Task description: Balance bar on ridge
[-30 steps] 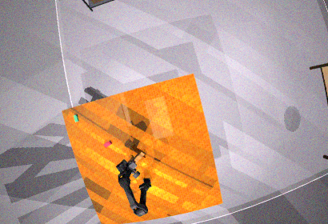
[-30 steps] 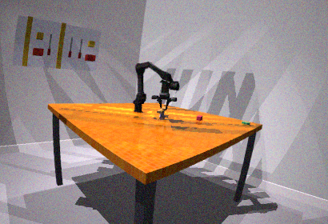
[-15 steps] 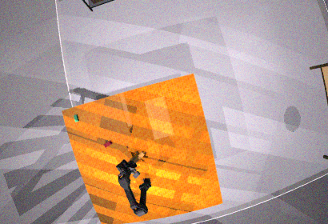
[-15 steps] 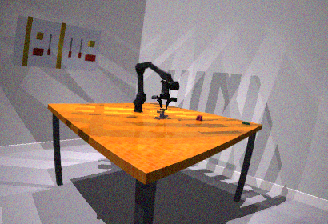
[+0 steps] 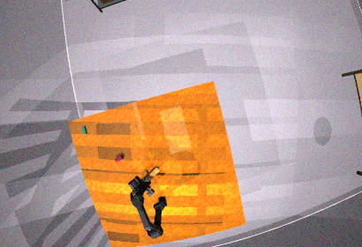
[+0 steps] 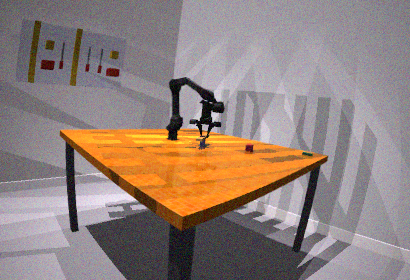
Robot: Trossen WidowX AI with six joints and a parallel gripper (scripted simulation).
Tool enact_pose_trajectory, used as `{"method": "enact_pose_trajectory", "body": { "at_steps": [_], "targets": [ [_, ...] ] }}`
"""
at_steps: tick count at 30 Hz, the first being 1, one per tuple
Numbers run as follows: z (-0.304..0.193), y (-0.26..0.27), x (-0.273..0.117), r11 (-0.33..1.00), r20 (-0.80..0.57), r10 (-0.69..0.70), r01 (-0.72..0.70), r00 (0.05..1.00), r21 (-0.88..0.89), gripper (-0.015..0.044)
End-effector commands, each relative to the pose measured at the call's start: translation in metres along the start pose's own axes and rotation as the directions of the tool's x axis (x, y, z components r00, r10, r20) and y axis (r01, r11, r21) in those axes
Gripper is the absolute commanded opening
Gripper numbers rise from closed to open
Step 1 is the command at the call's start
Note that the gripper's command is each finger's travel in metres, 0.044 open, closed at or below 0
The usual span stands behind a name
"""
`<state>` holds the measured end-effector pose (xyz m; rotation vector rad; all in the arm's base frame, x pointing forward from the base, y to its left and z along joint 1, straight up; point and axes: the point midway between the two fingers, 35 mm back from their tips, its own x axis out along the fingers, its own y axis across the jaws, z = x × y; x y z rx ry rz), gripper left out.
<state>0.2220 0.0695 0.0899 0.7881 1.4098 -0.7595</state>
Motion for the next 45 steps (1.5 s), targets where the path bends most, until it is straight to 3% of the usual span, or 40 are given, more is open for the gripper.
{"method": "enact_pose_trajectory", "body": {
  "at_steps": [1, 8, 15, 45],
  "targets": [
    [0.0000, -0.0001, 0.0001, 1.000, 0.000, 0.000, 0.000, 1.000, 0.000, 0.0000],
    [0.0000, -0.0001, 0.0001, 1.000, 0.000, 0.000, 0.000, 1.000, 0.000, 0.0000],
    [0.0000, -0.0001, 0.0001, 1.000, 0.000, 0.000, 0.000, 1.000, 0.000, 0.0167],
    [0.0000, -0.0001, 0.0001, 1.000, 0.000, 0.000, 0.000, 1.000, 0.000, 0.0171]
  ]
}}
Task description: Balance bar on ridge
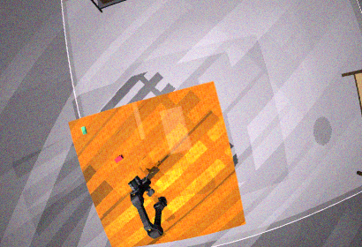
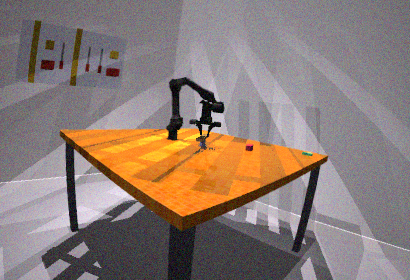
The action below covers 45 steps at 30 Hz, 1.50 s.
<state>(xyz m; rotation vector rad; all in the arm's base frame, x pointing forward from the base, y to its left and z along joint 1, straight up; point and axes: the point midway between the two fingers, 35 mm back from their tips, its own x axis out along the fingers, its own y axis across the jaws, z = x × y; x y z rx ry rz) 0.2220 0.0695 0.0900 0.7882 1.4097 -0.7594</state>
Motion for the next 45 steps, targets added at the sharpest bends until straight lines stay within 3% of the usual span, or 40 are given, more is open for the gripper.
{"method": "enact_pose_trajectory", "body": {
  "at_steps": [1, 25, 35, 39, 45],
  "targets": [
    [0.000, 0.000, 0.000, 1.000, 0.000, -0.001, 0.001, 1.000, 0.000, 0.0171],
    [0.000, 0.000, 0.000, 1.000, 0.000, -0.001, 0.001, 1.000, 0.000, 0.0185],
    [0.000, 0.000, 0.000, 1.000, 0.000, -0.001, 0.001, 1.000, 0.000, 0.0440],
    [0.000, 0.001, -0.008, 1.000, 0.000, 0.000, 0.000, 1.000, 0.000, 0.0440],
    [0.001, 0.003, -0.082, 1.000, 0.000, 0.000, 0.000, 1.000, 0.000, 0.0440]
  ]
}}
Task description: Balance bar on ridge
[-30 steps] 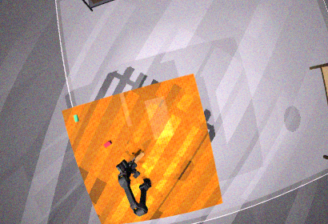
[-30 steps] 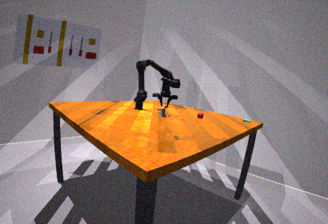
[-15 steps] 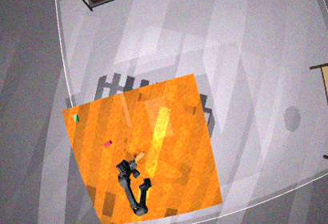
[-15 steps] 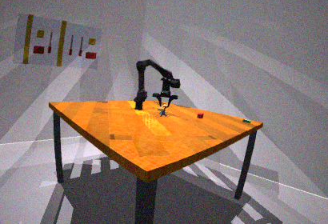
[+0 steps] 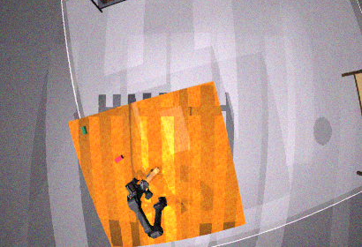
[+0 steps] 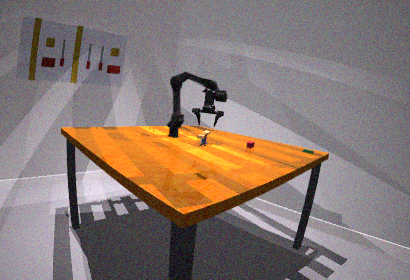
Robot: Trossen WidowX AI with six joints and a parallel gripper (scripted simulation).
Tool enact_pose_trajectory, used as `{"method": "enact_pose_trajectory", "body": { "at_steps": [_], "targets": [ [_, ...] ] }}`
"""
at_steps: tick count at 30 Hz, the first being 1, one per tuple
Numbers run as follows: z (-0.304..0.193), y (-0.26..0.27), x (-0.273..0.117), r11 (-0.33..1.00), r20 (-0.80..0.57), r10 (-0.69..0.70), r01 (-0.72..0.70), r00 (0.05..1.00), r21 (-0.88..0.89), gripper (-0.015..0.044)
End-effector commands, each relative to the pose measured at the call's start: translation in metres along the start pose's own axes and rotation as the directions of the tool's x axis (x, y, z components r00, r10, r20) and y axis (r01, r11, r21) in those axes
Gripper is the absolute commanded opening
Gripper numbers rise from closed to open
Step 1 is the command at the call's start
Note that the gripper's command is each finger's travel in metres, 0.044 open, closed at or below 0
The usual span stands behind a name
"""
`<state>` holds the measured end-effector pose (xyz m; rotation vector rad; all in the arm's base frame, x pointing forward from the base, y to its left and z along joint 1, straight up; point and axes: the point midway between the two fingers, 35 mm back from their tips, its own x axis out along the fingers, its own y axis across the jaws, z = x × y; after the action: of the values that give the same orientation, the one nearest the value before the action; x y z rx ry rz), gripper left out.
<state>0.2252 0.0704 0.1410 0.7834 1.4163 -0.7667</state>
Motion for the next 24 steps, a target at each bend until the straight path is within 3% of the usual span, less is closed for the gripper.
{"method": "enact_pose_trajectory", "body": {
  "at_steps": [1, 24],
  "targets": [
    [-0.0009, -0.0030, -0.0408, 1.000, 0.002, 0.010, -0.010, 1.000, 0.000, 0.0440],
    [-0.0013, -0.0045, -0.0490, 1.000, 0.002, 0.010, -0.010, 1.000, 0.000, 0.0440]
  ]
}}
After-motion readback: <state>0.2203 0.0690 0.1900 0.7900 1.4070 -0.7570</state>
